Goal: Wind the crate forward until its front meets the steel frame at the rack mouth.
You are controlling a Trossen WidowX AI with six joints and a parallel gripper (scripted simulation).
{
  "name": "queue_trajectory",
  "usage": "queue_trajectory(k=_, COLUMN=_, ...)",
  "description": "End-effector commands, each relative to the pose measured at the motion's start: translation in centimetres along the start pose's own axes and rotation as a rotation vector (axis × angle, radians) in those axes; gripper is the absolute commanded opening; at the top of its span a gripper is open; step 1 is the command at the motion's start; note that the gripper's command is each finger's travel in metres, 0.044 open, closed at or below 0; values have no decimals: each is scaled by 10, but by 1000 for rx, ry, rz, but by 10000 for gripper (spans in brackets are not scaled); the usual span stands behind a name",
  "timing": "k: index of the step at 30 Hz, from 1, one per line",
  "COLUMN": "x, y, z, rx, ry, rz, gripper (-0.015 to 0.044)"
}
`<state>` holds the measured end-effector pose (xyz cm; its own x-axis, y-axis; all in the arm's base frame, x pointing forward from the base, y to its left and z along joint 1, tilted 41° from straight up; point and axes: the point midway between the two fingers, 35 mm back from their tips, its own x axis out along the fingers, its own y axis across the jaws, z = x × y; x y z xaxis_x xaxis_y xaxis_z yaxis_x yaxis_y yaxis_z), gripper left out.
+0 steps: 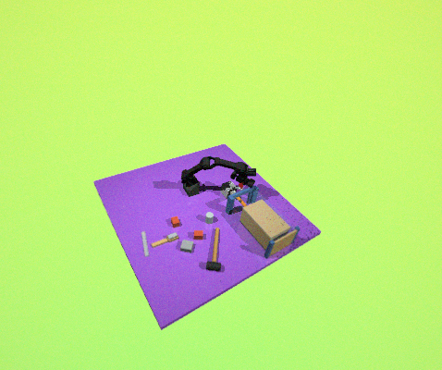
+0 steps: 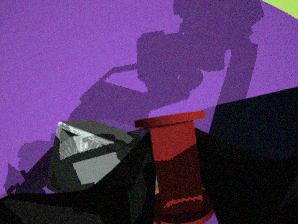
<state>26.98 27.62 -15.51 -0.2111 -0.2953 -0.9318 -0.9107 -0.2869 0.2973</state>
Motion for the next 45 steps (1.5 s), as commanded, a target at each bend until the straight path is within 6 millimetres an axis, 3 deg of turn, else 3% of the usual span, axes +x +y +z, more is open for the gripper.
queue_trajectory(k=1, x=11, y=10, z=24, rx=-30, ry=-24, rz=11, gripper=0)
queue_trajectory(k=45, x=24, y=43, z=57, rx=-31, ry=-27, rz=13, gripper=0)
